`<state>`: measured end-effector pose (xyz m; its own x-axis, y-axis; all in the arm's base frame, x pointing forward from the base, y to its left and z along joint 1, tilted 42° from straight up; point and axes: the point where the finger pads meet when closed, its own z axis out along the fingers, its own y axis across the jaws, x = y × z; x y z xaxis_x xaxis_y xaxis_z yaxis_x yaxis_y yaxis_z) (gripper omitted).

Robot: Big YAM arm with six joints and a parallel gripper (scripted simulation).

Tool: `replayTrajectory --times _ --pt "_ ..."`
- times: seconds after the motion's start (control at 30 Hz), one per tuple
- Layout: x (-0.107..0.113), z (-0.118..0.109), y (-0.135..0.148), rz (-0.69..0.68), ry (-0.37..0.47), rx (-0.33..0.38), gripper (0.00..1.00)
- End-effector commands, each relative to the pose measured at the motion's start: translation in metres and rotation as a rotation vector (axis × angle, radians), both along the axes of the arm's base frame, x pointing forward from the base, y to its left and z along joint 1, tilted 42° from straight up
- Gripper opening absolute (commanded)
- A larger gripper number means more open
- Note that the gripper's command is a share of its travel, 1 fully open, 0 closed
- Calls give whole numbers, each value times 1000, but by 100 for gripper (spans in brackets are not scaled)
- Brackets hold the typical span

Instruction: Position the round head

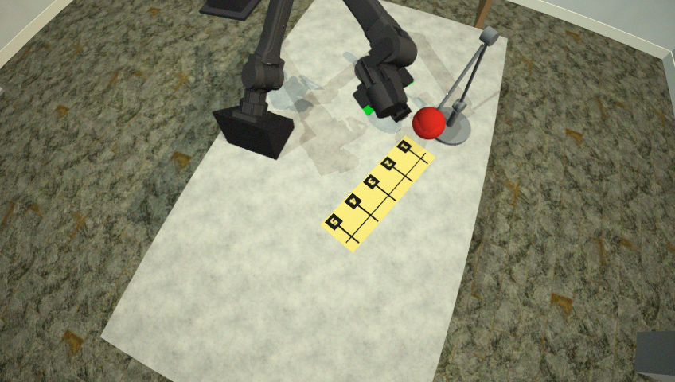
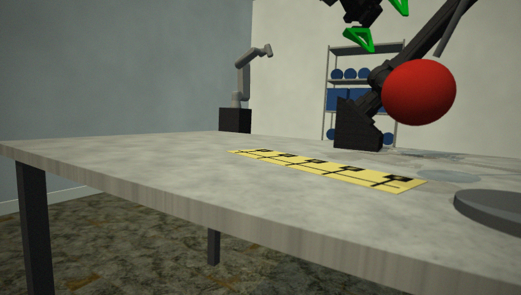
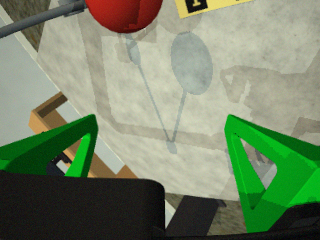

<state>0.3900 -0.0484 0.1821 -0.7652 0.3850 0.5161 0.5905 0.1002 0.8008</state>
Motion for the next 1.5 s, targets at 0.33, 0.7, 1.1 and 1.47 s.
replayTrajectory --times 0.33,0.7,1.1,1.47 --pt "21 8 -7 -76 185 61 100" --pt "30 2 -13 -144 355 124 100" --pt "37 -7 -18 -200 512 183 100" --pt "43 -17 -23 -248 656 237 100"
